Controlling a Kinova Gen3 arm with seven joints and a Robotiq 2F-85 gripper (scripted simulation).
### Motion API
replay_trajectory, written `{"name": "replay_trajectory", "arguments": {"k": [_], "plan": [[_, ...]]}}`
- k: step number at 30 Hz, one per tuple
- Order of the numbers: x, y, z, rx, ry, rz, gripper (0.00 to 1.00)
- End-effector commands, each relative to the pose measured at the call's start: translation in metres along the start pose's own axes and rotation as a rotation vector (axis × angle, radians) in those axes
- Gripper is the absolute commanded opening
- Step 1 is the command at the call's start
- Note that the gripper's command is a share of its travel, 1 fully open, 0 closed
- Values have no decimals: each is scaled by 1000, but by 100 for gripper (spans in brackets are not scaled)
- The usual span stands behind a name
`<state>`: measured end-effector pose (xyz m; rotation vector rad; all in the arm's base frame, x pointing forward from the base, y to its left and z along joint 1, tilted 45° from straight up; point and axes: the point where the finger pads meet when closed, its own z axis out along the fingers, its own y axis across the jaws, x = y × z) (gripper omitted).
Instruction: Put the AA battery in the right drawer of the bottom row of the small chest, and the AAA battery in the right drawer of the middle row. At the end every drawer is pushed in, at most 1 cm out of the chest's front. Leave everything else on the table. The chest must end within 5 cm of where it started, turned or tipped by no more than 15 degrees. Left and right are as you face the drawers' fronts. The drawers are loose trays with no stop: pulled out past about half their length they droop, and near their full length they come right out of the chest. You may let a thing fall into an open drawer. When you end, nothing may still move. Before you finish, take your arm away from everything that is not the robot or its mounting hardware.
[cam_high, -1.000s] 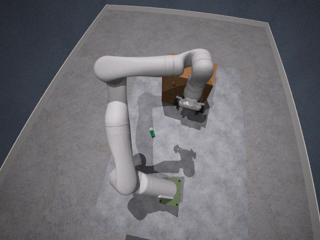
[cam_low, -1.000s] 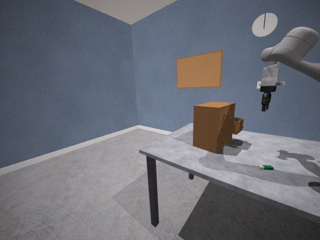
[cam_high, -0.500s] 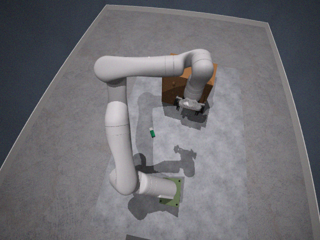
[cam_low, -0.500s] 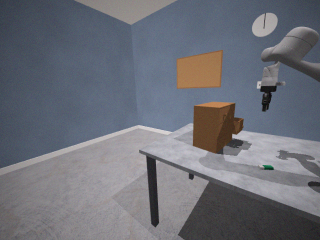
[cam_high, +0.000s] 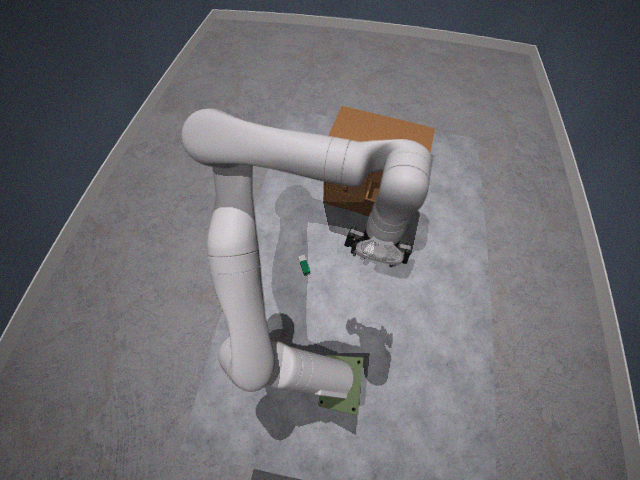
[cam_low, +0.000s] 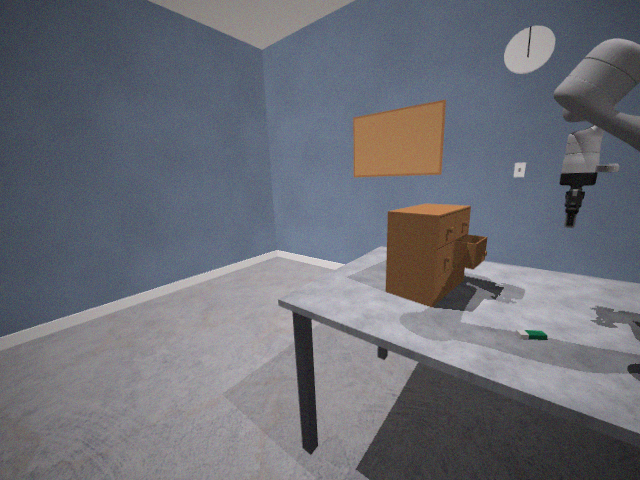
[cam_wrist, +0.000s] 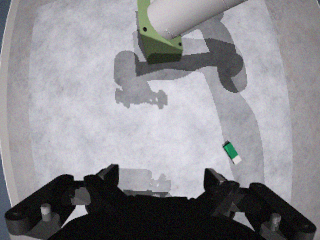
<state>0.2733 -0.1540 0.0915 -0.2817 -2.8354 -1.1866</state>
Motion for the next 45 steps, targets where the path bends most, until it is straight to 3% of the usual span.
{"name": "replay_trajectory", "arguments": {"k": [1, 21, 37, 45], "plan": [[1, 0, -1, -1, -7, 4, 100], [-4, 0, 4, -1, -56, 4, 100], [-16, 0, 20, -1, -191, 4, 100], [-26, -1, 31, 0, -295, 4, 100]]}}
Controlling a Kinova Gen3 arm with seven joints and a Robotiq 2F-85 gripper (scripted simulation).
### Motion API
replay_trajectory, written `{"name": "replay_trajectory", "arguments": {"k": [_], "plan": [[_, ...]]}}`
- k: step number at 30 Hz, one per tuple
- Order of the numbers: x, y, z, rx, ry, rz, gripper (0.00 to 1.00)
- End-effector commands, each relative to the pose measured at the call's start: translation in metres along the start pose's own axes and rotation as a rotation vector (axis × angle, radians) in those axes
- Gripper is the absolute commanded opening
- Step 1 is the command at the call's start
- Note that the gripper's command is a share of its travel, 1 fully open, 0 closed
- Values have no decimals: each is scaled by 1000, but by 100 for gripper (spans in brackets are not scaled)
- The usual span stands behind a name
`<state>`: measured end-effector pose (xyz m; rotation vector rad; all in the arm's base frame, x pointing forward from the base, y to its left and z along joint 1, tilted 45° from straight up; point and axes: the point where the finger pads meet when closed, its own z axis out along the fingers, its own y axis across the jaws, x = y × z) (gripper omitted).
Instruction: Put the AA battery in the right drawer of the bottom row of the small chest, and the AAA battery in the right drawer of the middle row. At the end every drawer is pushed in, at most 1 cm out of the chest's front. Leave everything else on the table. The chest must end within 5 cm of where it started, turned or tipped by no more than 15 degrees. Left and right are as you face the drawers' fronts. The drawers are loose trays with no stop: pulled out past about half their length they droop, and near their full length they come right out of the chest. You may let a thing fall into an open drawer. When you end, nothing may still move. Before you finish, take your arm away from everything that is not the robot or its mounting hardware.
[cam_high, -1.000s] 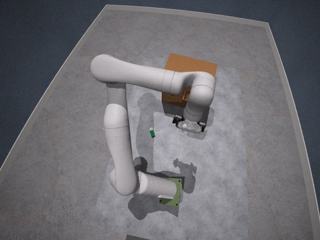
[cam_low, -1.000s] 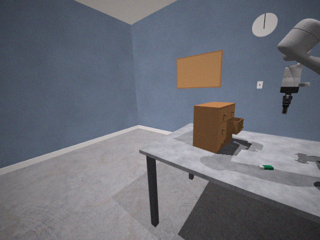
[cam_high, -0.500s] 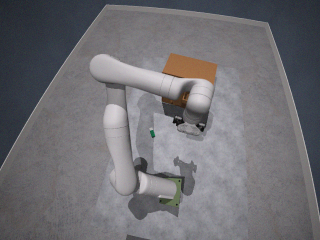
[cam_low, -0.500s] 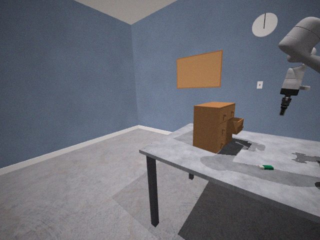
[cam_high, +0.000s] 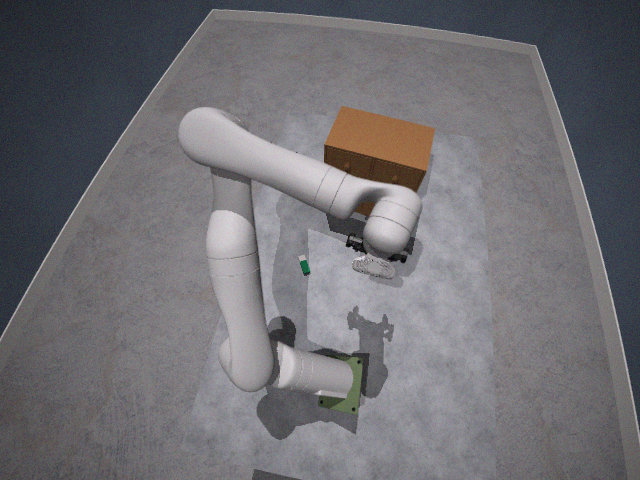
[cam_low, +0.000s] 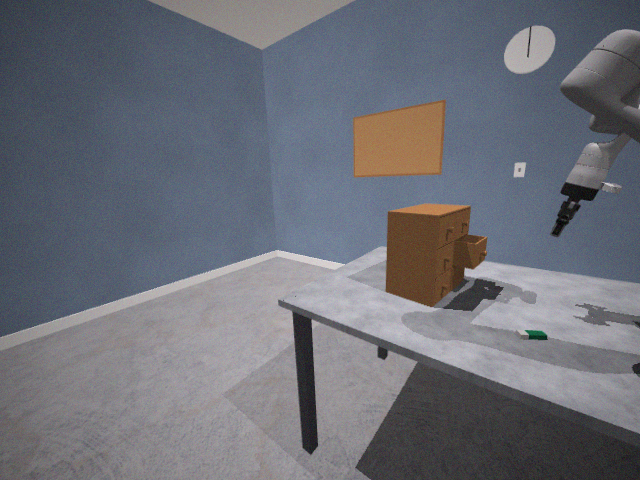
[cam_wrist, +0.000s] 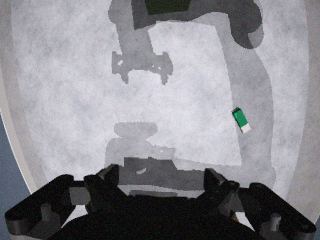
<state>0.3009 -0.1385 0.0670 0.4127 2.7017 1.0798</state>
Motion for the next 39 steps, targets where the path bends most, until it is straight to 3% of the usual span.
{"name": "replay_trajectory", "arguments": {"k": [1, 24, 26, 39], "plan": [[2, 1, 4, -4, -30, 13, 100], [-14, 0, 40, -2, -302, 13, 100], [-14, 0, 40, -2, -302, 13, 100], [-21, 0, 58, -2, -434, 13, 100]]}}
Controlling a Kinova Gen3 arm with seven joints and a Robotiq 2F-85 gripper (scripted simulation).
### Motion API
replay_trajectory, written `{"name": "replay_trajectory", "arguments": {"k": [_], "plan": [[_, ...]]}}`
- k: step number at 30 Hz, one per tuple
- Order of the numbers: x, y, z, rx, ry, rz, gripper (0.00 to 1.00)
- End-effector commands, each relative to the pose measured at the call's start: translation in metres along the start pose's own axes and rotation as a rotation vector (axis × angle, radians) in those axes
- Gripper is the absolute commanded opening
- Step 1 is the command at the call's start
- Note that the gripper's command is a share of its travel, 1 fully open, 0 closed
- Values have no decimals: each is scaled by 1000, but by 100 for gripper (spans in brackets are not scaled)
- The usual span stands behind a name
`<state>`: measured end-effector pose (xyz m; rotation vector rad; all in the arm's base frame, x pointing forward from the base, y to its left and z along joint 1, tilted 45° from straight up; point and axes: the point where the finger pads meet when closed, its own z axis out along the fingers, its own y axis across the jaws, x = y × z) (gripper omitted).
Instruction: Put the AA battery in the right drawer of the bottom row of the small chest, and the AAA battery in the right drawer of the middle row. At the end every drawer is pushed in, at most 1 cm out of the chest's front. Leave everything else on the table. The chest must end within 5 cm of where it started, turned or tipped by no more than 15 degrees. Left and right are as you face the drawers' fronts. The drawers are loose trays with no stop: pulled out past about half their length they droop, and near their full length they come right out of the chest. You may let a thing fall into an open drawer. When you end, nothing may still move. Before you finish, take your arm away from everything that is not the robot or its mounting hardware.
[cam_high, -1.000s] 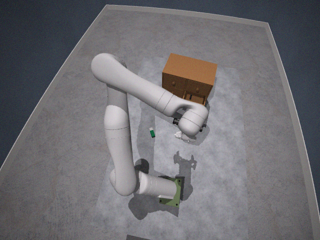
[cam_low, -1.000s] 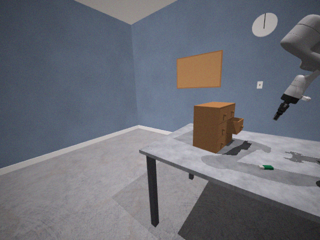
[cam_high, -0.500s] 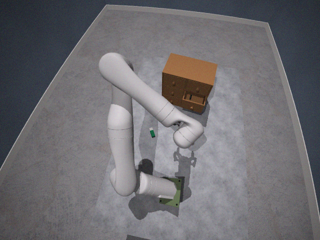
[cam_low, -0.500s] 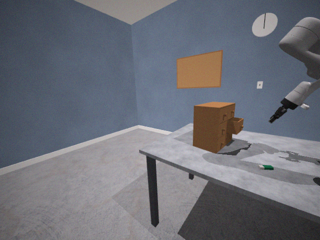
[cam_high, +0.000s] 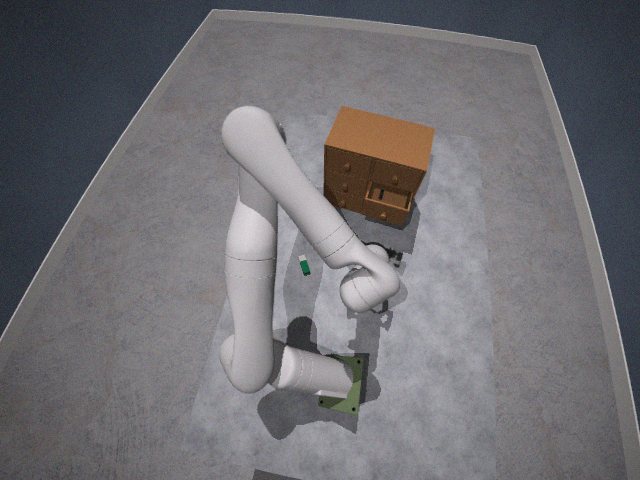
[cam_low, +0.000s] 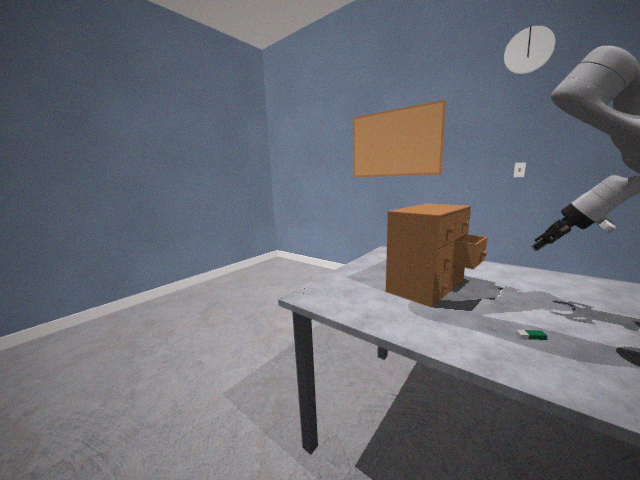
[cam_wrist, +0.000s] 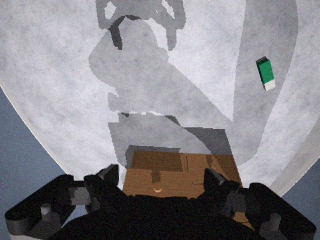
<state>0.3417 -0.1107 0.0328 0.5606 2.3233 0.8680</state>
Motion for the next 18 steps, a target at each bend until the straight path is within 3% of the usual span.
{"name": "replay_trajectory", "arguments": {"k": [1, 18], "plan": [[6, -3, 3, 1, -14, 22, 100], [7, -3, 18, 3, -119, 21, 100]]}}
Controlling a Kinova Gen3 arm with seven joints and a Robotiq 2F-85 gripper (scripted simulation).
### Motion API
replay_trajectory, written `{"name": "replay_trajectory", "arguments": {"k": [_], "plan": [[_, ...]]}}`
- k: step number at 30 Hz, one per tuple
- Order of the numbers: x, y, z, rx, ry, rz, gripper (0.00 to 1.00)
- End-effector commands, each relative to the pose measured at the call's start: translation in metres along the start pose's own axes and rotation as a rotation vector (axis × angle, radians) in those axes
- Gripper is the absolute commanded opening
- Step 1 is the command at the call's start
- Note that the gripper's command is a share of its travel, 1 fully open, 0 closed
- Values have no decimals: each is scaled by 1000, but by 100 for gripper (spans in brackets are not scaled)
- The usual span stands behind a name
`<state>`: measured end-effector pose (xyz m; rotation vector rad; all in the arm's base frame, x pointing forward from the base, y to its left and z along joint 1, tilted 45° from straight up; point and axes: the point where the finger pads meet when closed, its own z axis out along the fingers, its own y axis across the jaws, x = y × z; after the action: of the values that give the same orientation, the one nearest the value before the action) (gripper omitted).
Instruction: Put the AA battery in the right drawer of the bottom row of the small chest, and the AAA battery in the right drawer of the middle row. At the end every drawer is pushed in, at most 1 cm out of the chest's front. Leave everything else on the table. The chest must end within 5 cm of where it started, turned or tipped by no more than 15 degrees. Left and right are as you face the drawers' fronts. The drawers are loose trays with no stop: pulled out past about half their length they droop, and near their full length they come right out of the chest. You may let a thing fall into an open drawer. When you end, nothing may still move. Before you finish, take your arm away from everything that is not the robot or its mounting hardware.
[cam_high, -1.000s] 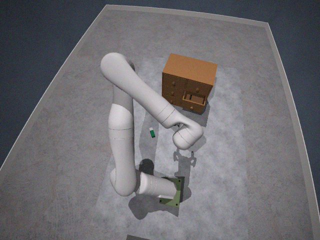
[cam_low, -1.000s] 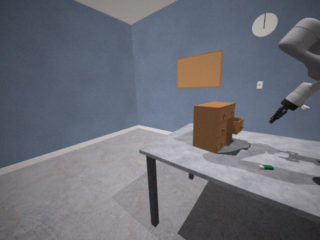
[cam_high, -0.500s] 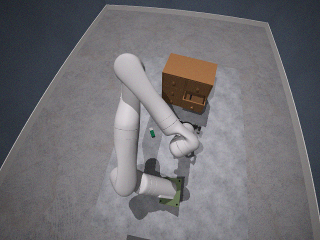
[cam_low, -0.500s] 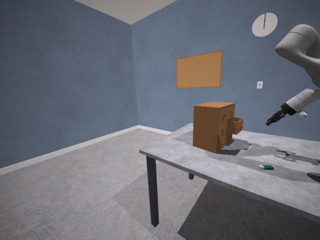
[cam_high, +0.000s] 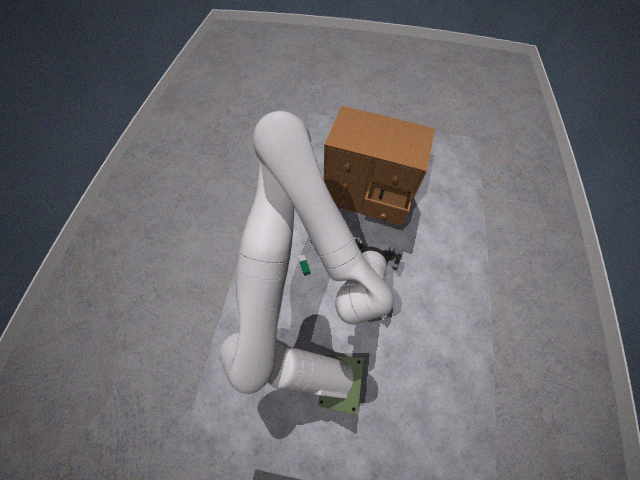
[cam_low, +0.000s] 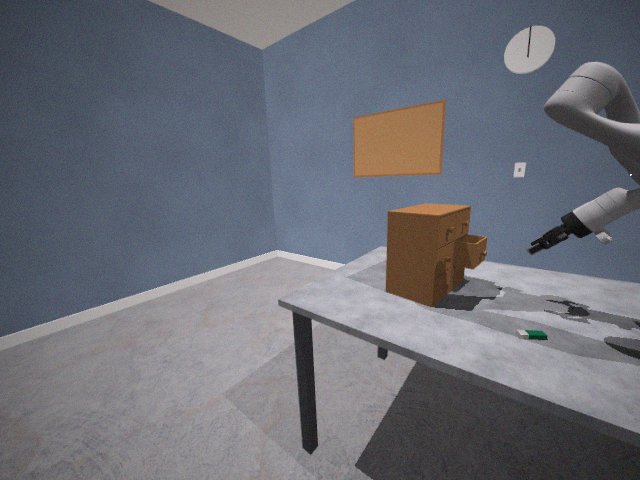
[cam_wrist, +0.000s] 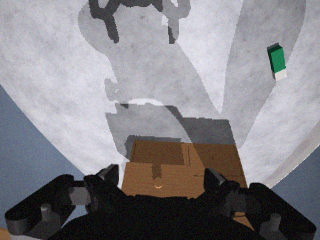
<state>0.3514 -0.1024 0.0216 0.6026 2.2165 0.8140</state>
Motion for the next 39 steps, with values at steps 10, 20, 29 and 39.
{"name": "replay_trajectory", "arguments": {"k": [10, 20, 29, 39], "plan": [[6, -2, 6, 2, -34, 16, 100], [6, -3, 8, 3, -50, 16, 100], [6, -3, 9, 4, -55, 16, 100], [6, -3, 9, 4, -55, 16, 0]]}}
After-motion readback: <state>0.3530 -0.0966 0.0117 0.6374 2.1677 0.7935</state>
